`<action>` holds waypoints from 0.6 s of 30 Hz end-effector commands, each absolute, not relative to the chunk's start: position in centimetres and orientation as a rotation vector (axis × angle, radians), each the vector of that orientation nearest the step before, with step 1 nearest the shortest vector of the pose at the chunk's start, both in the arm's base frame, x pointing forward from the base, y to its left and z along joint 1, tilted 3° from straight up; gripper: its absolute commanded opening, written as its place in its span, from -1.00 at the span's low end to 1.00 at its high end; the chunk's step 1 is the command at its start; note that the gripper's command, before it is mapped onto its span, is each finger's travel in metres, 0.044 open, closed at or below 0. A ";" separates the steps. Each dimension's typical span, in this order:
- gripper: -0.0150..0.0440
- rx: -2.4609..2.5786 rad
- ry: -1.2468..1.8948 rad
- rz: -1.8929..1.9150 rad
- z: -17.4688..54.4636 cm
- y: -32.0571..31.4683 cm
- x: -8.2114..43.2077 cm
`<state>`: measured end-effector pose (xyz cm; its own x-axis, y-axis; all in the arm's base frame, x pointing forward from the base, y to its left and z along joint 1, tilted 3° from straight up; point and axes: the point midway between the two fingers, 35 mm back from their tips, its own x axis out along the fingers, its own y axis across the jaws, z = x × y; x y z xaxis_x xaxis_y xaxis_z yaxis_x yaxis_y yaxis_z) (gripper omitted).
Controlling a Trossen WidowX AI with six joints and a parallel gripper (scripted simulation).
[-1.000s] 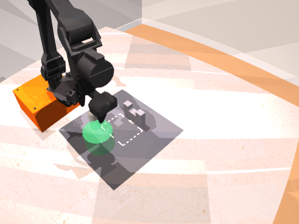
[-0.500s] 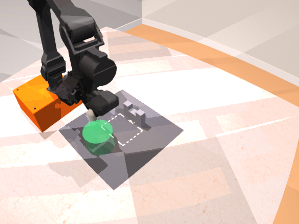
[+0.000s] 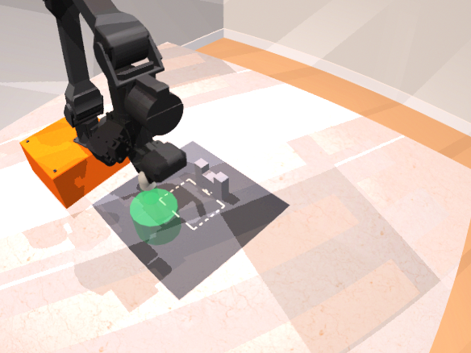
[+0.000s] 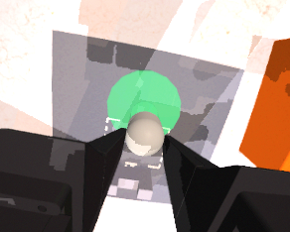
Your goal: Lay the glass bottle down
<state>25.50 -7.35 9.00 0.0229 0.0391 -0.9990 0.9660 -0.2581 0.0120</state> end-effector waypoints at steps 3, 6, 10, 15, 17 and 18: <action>-0.06 1.443 1.088 -1.368 8.9 -7.3 25.5; -0.06 1.441 1.090 -1.366 9.0 -7.3 25.5; -0.06 1.439 1.092 -1.365 9.2 -6.8 25.6; -0.06 1.435 1.088 -1.369 9.4 -6.2 25.8; -0.06 1.432 1.085 -1.372 9.4 -6.1 25.8; -0.06 1.431 1.084 -1.374 9.4 -6.0 25.9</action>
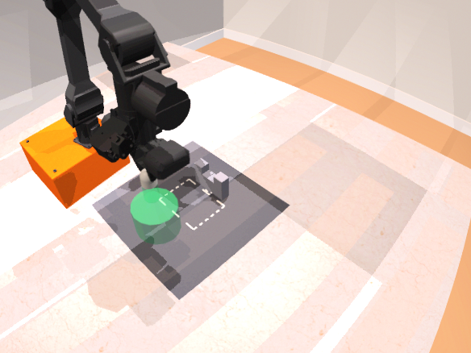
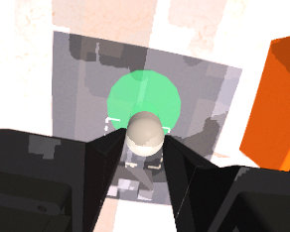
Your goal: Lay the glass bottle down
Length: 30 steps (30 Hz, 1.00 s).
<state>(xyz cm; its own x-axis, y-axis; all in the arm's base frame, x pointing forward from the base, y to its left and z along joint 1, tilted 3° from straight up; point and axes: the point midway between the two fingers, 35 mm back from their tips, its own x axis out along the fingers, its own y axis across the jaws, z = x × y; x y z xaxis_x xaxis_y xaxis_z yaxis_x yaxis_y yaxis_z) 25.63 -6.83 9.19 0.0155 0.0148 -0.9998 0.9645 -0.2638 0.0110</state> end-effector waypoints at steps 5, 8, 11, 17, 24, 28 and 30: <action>-0.06 1.424 1.075 -1.383 9.5 -5.7 26.0; -0.06 1.421 1.070 -1.389 9.6 -5.5 26.0; -0.06 1.417 1.065 -1.396 9.6 -5.3 26.1; -0.06 1.410 1.054 -1.408 9.7 -4.9 26.2; -0.06 1.401 1.042 -1.421 9.8 -4.4 26.3; -0.06 1.396 1.035 -1.429 9.9 -4.1 26.4; -0.06 1.394 1.032 -1.433 9.9 -4.0 26.4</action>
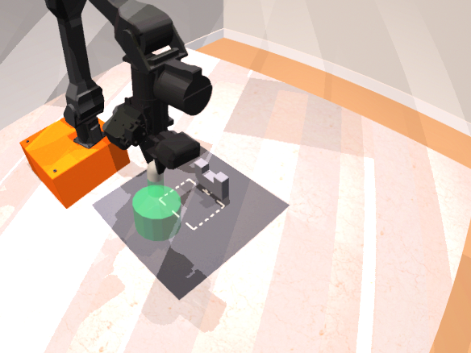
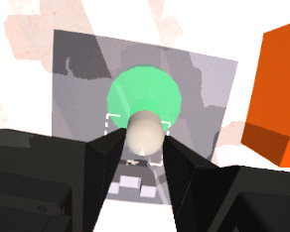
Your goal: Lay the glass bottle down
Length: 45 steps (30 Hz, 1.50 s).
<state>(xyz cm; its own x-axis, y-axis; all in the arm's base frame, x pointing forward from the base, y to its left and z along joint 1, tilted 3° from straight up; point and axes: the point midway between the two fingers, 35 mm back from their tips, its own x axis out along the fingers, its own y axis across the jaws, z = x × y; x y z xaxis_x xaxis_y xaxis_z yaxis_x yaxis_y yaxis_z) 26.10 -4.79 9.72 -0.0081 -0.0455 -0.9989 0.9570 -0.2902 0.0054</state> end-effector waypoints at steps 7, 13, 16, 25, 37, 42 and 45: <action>-0.06 1.385 1.020 -1.447 9.9 -3.5 26.6; -0.06 1.377 1.010 -1.458 10.0 -3.1 26.7; -0.06 1.373 1.004 -1.464 10.0 -2.9 26.7; -0.06 1.362 0.989 -1.479 10.0 -2.3 26.9; -0.06 1.347 0.968 -1.499 10.1 -1.4 27.2; -0.06 1.341 0.959 -1.507 10.1 -1.1 27.2; -0.06 1.337 0.954 -1.511 10.0 -0.8 27.3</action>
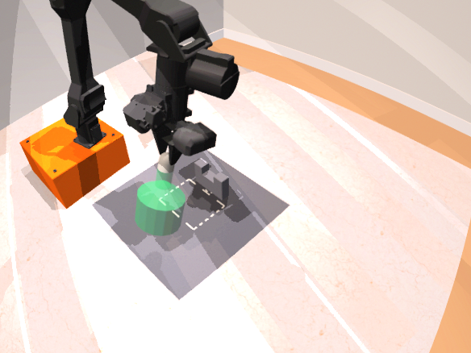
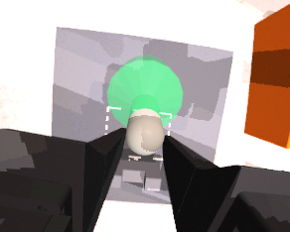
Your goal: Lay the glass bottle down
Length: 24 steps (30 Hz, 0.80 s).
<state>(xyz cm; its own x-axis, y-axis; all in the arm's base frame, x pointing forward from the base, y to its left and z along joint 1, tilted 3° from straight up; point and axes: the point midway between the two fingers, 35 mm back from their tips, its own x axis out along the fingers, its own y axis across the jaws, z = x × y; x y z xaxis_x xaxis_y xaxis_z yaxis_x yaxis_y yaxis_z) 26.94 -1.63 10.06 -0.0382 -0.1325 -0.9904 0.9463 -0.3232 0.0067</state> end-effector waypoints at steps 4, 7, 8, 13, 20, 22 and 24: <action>-0.06 1.333 0.947 -1.517 10.0 -0.6 27.4; -0.06 1.329 0.942 -1.521 10.0 -0.3 27.4; -0.06 1.328 0.940 -1.523 10.0 -0.3 27.5; -0.06 1.322 0.931 -1.530 10.0 0.1 27.6; -0.06 1.314 0.918 -1.539 9.9 0.6 27.7; -0.06 1.311 0.915 -1.542 9.9 0.8 27.7; -0.06 1.309 0.911 -1.544 9.9 1.0 27.8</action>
<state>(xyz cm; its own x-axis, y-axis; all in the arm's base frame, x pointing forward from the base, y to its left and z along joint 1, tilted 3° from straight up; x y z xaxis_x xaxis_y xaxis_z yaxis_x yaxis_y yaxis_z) 27.41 0.13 10.00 -0.0490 -0.1765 -0.9831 0.9414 -0.3371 0.0137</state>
